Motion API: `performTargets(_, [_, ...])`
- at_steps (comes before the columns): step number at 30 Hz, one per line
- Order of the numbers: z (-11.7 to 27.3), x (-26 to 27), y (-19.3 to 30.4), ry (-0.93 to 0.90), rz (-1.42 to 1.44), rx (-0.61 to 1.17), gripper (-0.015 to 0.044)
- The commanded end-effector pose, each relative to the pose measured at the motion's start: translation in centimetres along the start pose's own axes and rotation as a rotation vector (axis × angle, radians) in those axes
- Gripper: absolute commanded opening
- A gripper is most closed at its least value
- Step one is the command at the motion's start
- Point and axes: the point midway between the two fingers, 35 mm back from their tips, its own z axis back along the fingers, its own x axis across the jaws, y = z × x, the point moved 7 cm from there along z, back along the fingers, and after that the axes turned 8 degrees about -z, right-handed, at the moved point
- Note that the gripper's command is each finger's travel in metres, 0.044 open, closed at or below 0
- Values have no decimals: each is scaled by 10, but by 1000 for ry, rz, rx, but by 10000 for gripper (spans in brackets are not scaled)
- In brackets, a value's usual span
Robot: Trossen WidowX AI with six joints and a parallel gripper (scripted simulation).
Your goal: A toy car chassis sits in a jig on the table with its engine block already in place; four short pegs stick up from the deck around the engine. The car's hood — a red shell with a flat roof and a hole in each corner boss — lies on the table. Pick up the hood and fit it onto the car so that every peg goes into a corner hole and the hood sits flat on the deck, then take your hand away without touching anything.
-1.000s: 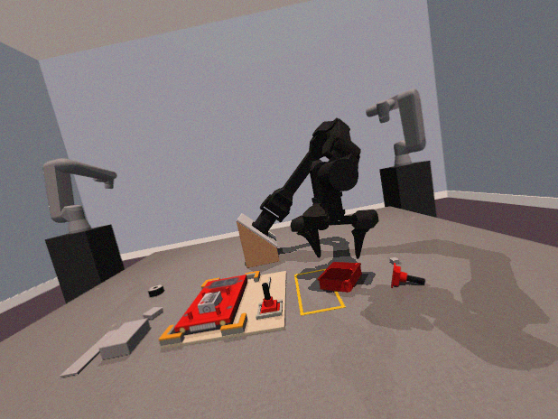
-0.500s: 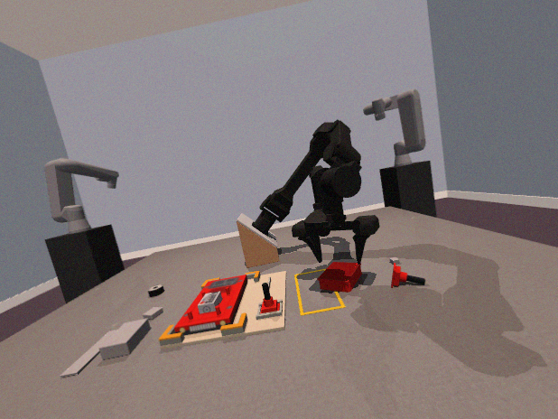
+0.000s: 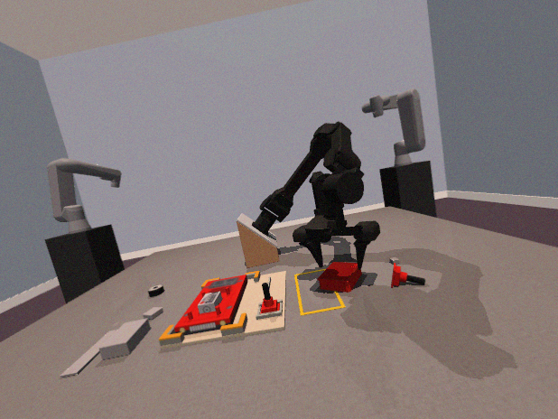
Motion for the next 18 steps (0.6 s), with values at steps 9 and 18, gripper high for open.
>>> performTargets(9, [-7,-1,0,2,-4,-1,440])
performTargets(18, [-11,-1,0,2,-4,-1,440])
